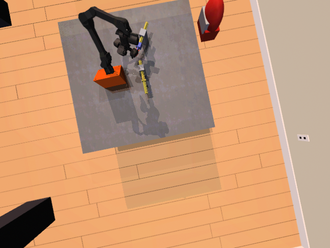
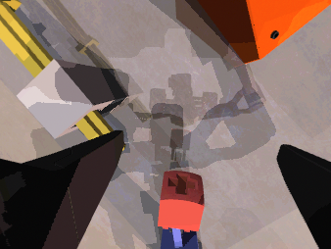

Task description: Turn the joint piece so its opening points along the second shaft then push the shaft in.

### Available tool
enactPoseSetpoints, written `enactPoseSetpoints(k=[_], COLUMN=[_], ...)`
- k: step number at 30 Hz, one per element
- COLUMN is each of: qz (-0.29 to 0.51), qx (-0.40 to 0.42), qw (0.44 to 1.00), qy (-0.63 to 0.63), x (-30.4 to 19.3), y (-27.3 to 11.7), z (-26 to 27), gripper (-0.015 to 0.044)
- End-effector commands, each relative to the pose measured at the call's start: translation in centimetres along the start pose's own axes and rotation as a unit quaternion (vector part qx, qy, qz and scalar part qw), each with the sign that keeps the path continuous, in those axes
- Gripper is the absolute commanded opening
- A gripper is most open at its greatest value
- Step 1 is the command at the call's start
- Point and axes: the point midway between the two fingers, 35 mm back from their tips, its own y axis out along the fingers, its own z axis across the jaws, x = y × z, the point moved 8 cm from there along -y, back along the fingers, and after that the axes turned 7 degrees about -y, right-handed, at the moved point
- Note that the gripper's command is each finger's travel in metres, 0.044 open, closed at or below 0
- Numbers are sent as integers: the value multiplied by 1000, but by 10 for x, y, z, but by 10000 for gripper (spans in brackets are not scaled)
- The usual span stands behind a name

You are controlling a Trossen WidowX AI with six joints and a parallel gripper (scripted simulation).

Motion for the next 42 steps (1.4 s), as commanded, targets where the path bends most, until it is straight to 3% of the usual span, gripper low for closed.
enactPoseSetpoints(k=[1,20,42], qz=[-3,-1,0], qx=[0,0,0], qw=[1000,1000,1000], qy=[16,15,13], x=[0,-16,-81], y=[1,78,65], z=[1,3,12], gripper=[440,440,440])
